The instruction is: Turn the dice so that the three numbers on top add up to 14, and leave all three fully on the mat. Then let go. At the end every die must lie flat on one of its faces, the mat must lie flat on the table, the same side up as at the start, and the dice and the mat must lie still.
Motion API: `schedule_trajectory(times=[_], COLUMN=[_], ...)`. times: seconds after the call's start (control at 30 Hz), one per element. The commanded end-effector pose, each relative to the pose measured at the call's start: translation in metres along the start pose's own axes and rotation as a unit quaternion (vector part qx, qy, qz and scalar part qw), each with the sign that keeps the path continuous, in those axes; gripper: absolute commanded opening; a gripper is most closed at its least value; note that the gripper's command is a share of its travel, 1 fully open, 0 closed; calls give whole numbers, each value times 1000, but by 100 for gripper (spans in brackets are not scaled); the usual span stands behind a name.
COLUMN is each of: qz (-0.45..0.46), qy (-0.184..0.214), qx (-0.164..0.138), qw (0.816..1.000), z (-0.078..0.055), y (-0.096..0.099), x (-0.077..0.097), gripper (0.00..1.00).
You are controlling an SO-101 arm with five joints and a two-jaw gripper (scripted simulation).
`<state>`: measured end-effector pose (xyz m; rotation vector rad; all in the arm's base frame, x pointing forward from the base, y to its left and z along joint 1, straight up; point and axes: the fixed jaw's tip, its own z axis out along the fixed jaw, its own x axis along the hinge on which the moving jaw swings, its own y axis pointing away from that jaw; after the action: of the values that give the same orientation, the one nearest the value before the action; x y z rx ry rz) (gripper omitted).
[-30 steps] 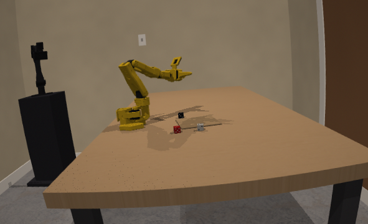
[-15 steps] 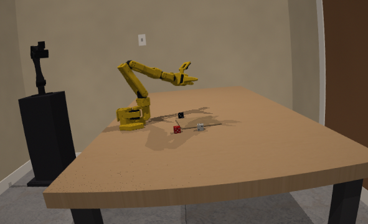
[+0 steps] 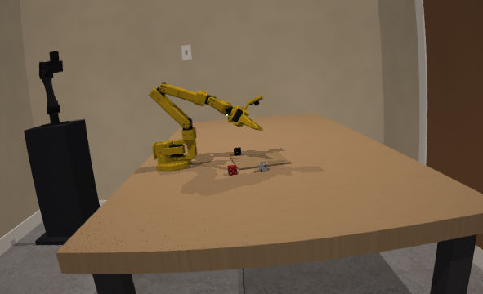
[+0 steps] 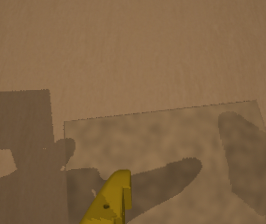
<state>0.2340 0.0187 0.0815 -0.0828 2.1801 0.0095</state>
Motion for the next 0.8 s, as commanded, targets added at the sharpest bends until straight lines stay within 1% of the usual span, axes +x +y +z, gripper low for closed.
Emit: schedule_trajectory(times=[0.0,0.1,0.17,0.27,0.37,0.43,0.6,0.77], qz=[60,107,138,181,217,217,260,280], qy=[27,64,85,113,135,135,159,169], qx=[79,128,157,193,221,221,250,262], qw=[995,984,974,958,941,941,919,908], z=[-13,-21,-28,-39,-48,-48,-60,-65], y=[-44,-68,-82,-97,-107,-107,-115,-118], x=[10,29,41,59,73,73,90,97], gripper=[55,49,45,40,35,35,31,28])
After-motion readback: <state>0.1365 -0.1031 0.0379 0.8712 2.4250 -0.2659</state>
